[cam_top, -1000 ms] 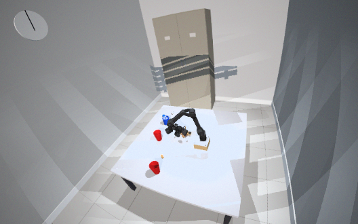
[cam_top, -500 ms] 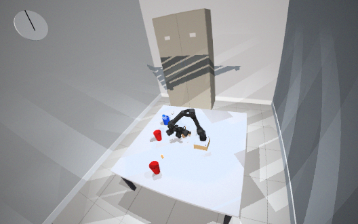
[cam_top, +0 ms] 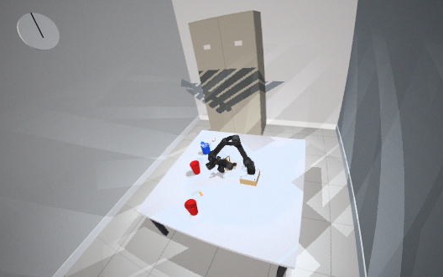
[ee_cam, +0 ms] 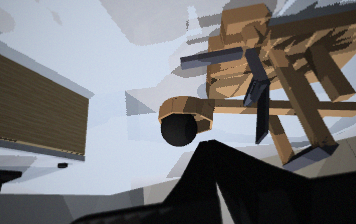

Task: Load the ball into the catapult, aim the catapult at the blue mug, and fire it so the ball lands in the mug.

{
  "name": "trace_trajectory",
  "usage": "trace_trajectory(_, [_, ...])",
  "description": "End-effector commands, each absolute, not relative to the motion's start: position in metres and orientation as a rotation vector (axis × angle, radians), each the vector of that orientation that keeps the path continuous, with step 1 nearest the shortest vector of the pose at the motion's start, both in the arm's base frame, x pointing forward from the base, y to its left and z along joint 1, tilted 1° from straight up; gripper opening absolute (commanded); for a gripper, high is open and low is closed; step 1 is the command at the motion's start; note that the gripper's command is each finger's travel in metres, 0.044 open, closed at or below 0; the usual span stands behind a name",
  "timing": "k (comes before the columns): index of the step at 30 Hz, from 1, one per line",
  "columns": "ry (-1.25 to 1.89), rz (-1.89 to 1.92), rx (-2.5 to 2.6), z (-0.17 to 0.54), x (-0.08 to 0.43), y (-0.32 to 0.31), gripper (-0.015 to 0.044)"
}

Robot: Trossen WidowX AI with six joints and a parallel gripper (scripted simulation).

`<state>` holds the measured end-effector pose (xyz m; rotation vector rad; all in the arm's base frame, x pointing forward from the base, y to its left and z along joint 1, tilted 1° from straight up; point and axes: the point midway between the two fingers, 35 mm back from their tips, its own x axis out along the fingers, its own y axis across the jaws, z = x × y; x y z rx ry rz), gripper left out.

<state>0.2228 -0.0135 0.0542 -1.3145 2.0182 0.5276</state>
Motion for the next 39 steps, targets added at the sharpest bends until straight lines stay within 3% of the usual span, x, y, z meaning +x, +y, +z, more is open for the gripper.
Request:
trace_trajectory(1, [2.024,0.534,-1.325,0.047,0.222,-0.015,0.0])
trace_trajectory(39, [2.025,0.534,-1.325,-0.015,0.217,-0.018,0.0])
